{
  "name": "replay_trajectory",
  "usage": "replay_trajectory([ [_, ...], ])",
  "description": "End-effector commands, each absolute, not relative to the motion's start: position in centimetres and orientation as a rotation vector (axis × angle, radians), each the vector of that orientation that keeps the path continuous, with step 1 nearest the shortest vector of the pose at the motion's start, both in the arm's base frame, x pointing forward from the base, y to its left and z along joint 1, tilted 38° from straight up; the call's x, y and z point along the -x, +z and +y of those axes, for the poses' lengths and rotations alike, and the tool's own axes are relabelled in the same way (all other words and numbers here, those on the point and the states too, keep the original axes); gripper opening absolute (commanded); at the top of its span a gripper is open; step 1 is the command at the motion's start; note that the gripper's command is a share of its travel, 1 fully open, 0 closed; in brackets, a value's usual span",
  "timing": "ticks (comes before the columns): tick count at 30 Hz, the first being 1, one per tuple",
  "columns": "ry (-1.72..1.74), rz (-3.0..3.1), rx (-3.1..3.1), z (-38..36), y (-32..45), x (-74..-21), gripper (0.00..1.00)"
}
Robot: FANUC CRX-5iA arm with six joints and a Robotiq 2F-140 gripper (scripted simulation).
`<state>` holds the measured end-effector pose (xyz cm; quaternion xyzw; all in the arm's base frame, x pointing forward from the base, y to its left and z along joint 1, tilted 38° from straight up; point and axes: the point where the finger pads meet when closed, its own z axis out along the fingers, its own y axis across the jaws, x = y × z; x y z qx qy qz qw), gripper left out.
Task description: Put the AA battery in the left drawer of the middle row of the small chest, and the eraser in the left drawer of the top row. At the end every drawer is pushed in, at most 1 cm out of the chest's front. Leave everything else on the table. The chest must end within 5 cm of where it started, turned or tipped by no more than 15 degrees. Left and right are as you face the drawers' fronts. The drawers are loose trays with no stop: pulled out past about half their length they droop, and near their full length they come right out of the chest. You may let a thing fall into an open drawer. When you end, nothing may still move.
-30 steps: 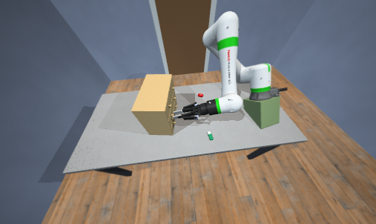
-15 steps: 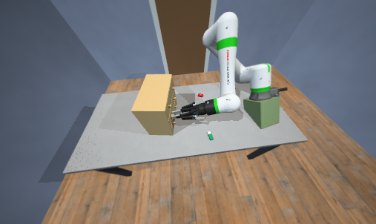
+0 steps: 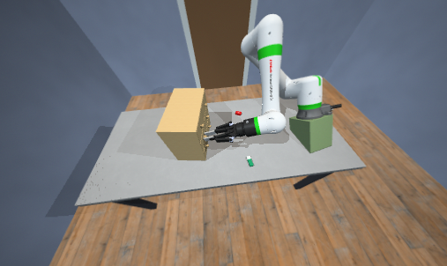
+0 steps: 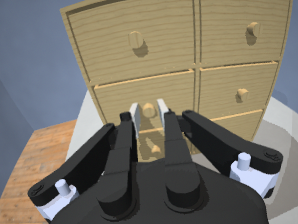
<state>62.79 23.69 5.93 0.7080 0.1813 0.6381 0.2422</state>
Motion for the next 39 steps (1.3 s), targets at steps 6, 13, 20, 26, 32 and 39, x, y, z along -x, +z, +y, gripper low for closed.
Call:
replay_trajectory([
  [6, 1.745, 0.496, -1.936, 23.71, 5.94, -62.79, 0.08],
  [13, 1.745, 0.496, -1.936, 23.71, 5.94, -62.79, 0.08],
  [20, 1.745, 0.496, -1.936, 23.71, 5.94, -62.79, 0.08],
  [26, 1.745, 0.496, -1.936, 23.71, 5.94, -62.79, 0.08],
  [32, 1.745, 0.496, -1.936, 23.71, 5.94, -62.77, 0.08],
  [39, 1.745, 0.496, -1.936, 23.69, 5.90, -62.62, 0.08],
])
